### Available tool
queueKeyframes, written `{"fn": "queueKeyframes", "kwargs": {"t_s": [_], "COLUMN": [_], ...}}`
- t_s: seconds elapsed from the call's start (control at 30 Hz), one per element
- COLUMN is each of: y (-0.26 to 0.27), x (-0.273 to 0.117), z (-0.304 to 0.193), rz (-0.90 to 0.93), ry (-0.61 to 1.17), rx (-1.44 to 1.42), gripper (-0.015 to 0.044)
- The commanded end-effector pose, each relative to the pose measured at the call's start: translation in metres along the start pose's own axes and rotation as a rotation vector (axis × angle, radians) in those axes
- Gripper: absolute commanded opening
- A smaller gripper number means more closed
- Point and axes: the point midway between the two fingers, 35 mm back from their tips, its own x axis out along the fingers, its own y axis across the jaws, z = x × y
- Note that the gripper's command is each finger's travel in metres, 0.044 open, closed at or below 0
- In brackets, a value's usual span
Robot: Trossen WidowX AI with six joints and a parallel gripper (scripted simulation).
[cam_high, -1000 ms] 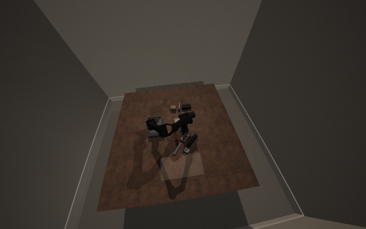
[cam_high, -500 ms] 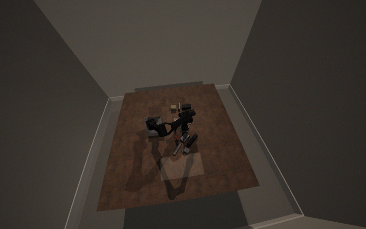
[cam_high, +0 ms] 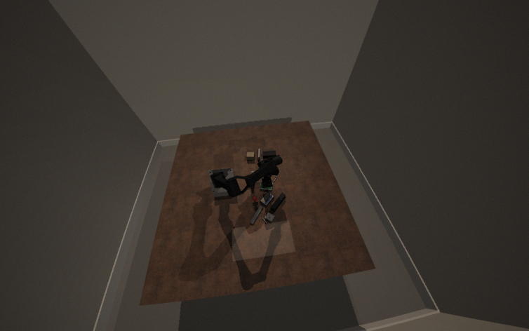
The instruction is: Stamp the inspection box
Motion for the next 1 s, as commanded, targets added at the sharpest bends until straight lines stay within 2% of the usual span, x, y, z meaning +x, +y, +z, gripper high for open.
{"fn": "queueKeyframes", "kwargs": {"t_s": [0.0,0.63,0.97], "y": [0.009,0.108,0.111], "x": [-0.004,-0.005,-0.002], "z": [0.000,-0.040,-0.042], "rz": [0.007,0.010,0.010], "ry": [-0.004,-0.001,-0.001], "rx": [0.026,0.354,0.366], "gripper": [0.0000,0.0000,0.0000]}}
